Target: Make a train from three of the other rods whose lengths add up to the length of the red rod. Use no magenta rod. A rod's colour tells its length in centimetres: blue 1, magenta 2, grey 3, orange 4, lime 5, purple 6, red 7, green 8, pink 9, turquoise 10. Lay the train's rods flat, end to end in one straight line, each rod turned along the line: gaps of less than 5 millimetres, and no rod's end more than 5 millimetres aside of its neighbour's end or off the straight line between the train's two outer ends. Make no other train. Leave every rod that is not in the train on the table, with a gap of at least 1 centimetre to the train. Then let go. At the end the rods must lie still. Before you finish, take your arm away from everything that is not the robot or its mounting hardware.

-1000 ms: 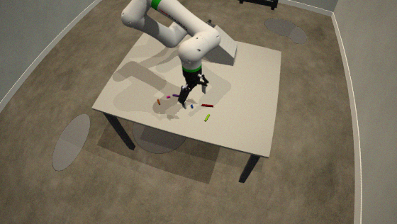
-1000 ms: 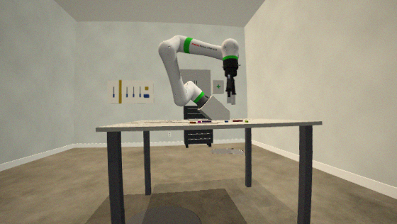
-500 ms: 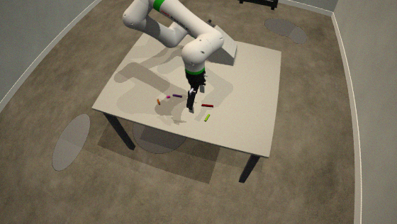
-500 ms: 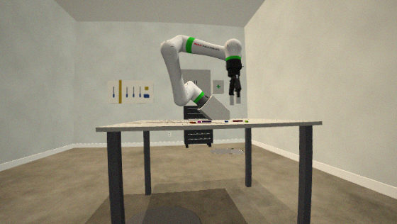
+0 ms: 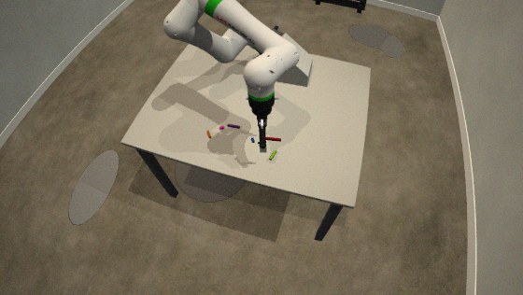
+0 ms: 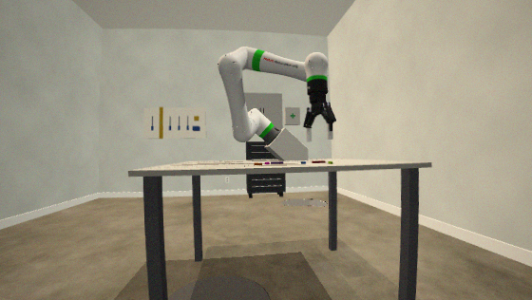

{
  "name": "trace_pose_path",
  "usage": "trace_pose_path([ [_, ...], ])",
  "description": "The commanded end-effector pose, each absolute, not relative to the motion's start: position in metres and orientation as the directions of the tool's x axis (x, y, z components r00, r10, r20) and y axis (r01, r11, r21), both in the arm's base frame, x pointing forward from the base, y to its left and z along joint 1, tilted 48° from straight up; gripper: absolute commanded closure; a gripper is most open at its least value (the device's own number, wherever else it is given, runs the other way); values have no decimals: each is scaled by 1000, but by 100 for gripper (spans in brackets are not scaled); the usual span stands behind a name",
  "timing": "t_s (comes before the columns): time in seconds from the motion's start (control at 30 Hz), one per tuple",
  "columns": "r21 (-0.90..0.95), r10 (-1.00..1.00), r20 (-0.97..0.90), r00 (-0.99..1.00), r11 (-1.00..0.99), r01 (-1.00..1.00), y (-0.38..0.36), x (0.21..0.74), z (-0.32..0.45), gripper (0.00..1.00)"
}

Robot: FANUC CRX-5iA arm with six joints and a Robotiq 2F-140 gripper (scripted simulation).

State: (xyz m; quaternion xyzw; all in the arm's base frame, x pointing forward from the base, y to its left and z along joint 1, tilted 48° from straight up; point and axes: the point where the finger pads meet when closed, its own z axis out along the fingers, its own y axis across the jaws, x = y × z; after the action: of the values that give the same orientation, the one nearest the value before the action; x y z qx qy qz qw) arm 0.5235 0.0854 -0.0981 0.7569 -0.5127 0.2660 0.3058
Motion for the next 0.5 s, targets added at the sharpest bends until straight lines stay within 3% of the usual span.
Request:
trace_pose_path([
  [0.0, 275, -582, 686, 436, -348, -896, 88, 525, -102, 0],
  [0.47, 535, -384, 510, 770, -559, -634, 98, 531, -119, 0],
])
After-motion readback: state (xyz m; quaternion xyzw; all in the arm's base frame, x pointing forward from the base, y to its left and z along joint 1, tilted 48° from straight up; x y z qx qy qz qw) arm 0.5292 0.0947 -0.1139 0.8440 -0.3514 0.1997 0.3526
